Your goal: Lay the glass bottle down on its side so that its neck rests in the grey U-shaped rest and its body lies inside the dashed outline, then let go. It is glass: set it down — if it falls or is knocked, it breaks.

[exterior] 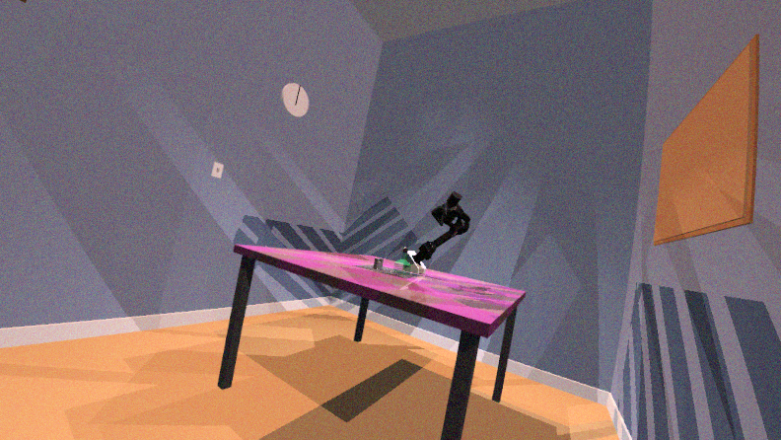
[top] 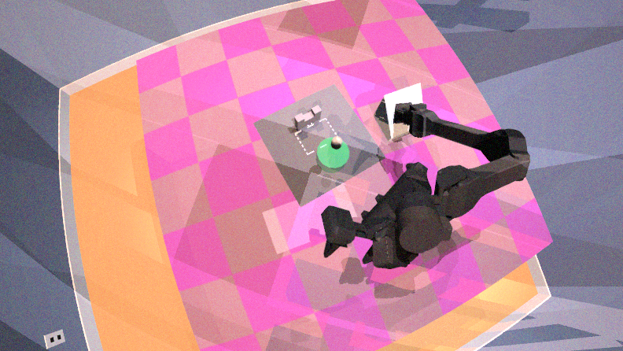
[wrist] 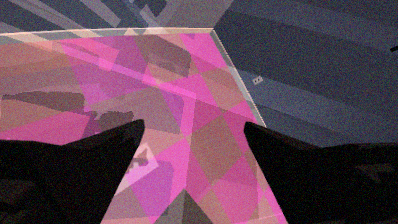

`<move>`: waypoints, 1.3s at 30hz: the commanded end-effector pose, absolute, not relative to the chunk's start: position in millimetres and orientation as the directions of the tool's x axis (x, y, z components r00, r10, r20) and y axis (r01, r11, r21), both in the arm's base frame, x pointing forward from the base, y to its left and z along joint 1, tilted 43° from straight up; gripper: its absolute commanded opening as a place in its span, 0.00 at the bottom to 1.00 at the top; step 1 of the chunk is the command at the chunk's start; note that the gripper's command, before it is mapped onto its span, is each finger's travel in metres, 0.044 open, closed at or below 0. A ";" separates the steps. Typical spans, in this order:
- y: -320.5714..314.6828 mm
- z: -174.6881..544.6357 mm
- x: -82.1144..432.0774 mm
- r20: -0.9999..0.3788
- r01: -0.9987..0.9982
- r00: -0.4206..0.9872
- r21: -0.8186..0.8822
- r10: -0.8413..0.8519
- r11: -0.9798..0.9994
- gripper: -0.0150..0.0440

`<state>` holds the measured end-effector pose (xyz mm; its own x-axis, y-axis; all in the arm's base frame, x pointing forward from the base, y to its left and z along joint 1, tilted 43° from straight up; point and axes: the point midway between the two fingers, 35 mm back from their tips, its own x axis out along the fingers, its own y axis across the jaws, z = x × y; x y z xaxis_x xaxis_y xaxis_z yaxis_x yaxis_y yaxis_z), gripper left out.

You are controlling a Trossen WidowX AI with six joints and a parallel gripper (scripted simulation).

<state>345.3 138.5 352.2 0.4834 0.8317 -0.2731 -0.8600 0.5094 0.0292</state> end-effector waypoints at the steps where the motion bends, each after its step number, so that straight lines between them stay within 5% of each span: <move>1: 99.7 287.6 344.9 -0.415 -0.868 0.486 -0.130 0.769 0.479 1.00; 29: 18.4 142.9 248.8 -0.642 -0.927 0.263 -0.376 0.720 0.002 1.00; 39: 47.5 119.3 254.5 -0.740 -0.952 -0.141 -0.082 0.657 -0.296 1.00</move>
